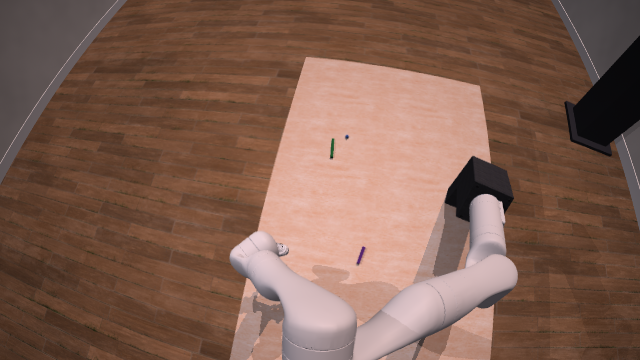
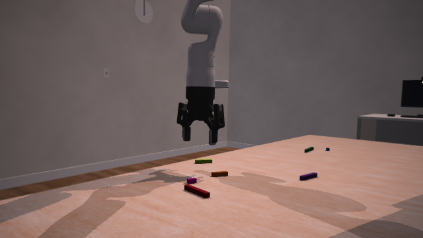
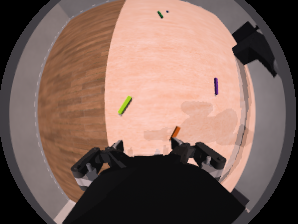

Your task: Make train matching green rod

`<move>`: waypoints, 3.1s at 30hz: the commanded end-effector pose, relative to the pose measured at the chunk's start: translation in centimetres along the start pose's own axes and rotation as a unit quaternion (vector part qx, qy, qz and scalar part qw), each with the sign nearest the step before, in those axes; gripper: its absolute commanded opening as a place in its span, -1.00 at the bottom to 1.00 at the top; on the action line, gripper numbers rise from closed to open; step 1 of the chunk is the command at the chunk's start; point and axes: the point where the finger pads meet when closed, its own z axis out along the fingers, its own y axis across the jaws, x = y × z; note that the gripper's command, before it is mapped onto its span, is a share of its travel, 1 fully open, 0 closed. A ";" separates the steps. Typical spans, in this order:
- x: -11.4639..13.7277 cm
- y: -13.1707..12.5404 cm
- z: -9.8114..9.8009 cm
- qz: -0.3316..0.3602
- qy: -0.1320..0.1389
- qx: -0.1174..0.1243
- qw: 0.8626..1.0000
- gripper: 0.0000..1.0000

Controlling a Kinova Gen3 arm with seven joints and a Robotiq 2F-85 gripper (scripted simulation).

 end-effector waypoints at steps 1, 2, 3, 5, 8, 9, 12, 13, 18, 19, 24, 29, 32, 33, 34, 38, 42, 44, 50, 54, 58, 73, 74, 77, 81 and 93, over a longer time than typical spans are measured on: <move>0.2 -0.2 -0.1 -0.006 0.002 0.001 1.000 1.00; 0.2 -0.2 -0.1 -0.006 0.002 0.001 1.000 1.00; 0.2 -0.2 -0.1 -0.006 0.002 0.001 1.000 1.00; 0.2 -0.2 -0.1 -0.006 0.002 0.001 1.000 1.00; 0.2 -0.2 -0.1 -0.006 0.002 0.001 1.000 1.00; 0.2 -0.2 -0.1 -0.006 0.002 0.001 1.000 1.00; 0.2 -0.2 -0.1 -0.006 0.002 0.001 1.000 1.00; 0.2 -0.2 -0.1 -0.006 0.002 0.001 1.000 1.00; 0.2 -0.2 -0.1 -0.006 0.002 0.001 1.000 1.00; 0.2 -0.2 -0.1 -0.006 0.002 0.001 1.000 1.00; 0.2 -0.2 -0.1 -0.006 0.002 0.001 1.000 1.00; 0.2 -0.2 -0.1 -0.006 0.002 0.001 1.000 1.00; 0.2 -0.2 -0.1 -0.006 0.002 0.001 1.000 1.00; 0.2 -0.2 -0.1 -0.006 0.002 0.001 1.000 1.00; 0.2 -0.2 -0.1 -0.006 0.002 0.001 1.000 1.00; 0.2 -0.2 -0.1 -0.006 0.002 0.001 1.000 1.00; 0.2 -0.2 -0.1 -0.006 0.002 0.001 1.000 1.00; 0.2 -0.2 -0.1 -0.006 0.002 0.001 1.000 1.00; 0.2 -0.2 -0.1 -0.006 0.002 0.001 1.000 1.00; 0.2 -0.2 -0.1 -0.006 0.002 0.001 1.000 1.00; 0.2 -0.2 -0.1 -0.006 0.002 0.001 1.000 1.00; 2.3 2.8 0.2 0.149 -0.002 -0.002 0.989 1.00; 2.6 3.3 0.2 0.174 -0.003 -0.003 0.985 1.00; 3.4 4.8 0.3 0.247 -0.004 -0.004 0.969 1.00; 4.3 6.2 0.3 0.318 -0.004 -0.004 0.948 1.00; 7.0 11.9 0.1 0.570 -0.003 -0.001 0.822 1.00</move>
